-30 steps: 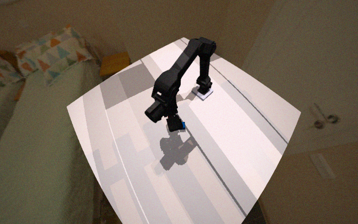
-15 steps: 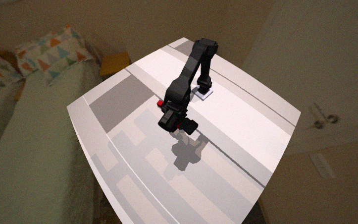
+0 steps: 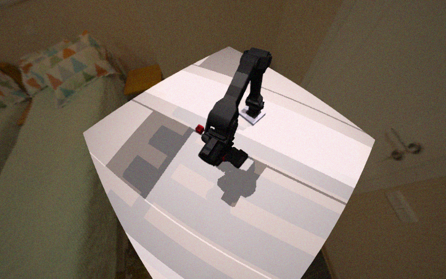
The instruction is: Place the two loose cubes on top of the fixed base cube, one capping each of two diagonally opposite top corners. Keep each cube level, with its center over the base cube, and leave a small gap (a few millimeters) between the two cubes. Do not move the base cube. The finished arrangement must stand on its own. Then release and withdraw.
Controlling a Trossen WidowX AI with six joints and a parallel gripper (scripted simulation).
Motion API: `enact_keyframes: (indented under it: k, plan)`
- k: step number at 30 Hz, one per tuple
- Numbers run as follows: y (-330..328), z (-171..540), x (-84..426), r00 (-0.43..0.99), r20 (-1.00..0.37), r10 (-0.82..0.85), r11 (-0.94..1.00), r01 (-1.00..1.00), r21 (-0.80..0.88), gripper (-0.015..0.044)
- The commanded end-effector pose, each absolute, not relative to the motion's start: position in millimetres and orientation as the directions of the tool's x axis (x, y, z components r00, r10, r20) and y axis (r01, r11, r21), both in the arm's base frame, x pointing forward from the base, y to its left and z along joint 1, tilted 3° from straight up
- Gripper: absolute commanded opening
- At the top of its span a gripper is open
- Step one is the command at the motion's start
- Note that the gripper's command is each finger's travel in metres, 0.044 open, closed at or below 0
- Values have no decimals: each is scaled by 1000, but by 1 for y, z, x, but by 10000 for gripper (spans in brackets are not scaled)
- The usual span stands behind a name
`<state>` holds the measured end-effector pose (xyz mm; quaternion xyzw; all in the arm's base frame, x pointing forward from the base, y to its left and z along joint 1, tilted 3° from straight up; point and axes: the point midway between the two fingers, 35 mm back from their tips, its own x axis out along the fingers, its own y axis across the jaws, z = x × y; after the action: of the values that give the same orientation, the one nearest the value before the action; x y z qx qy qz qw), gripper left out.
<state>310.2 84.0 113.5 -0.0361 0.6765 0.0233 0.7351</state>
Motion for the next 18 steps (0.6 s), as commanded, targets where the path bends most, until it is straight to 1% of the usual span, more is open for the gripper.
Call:
enact_keyframes:
  k: [1,10,18]
  plan:
    - [83,107,310,82,-996,-21,996,-88,-28,105]
    - [81,90,311,82,-996,-21,995,-92,-29,105]
    - [81,89,311,82,-996,-21,995,-92,-29,105]
